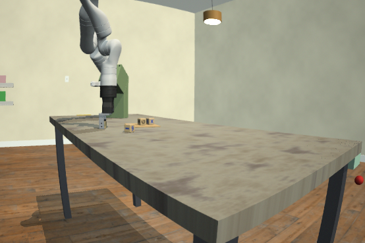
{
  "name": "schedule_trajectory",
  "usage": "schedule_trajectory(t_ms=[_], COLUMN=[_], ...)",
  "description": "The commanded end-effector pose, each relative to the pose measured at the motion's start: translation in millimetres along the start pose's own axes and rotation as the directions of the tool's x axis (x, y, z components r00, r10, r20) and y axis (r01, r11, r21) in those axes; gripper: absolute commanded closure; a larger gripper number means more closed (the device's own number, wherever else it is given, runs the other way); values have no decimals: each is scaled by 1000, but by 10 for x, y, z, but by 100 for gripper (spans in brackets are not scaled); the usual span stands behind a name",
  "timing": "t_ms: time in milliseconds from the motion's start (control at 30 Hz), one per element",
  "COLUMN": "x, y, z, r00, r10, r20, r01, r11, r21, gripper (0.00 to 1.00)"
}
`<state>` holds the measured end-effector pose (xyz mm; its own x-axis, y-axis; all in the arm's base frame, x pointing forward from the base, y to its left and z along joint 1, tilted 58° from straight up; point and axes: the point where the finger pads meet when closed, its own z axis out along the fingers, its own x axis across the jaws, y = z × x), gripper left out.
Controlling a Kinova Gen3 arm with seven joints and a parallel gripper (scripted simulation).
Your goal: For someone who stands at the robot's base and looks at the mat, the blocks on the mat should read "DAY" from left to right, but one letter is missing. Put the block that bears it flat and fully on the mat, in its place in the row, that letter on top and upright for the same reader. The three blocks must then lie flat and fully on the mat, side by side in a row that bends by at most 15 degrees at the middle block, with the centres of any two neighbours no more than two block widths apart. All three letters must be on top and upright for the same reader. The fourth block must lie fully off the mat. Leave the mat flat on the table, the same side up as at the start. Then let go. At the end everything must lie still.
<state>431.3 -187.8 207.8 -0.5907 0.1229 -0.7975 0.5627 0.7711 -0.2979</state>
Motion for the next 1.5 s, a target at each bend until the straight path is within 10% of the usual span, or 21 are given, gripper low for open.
schedule_trajectory(t_ms=[0, 133, 167, 700, 733, 1467], x=[-1, -1, -1, -1, -1, -1], y=[3, 3, 3, 3, 3, 3], z=[-2, -2, -2, -2, -2, -2], r00=[1000, 1000, 1000, 1000, 1000, 1000], r10=[0, 0, 0, 0, 0, 0], r20=[0, 0, 0, 0, 0, 0], r01=[0, 0, 0, 0, 0, 0], r11=[1000, 1000, 1000, 1000, 1000, 1000], r21=[-1, -1, -1, -1, -1, -1], gripper=[0, 0, 13, 13, 43, 43])
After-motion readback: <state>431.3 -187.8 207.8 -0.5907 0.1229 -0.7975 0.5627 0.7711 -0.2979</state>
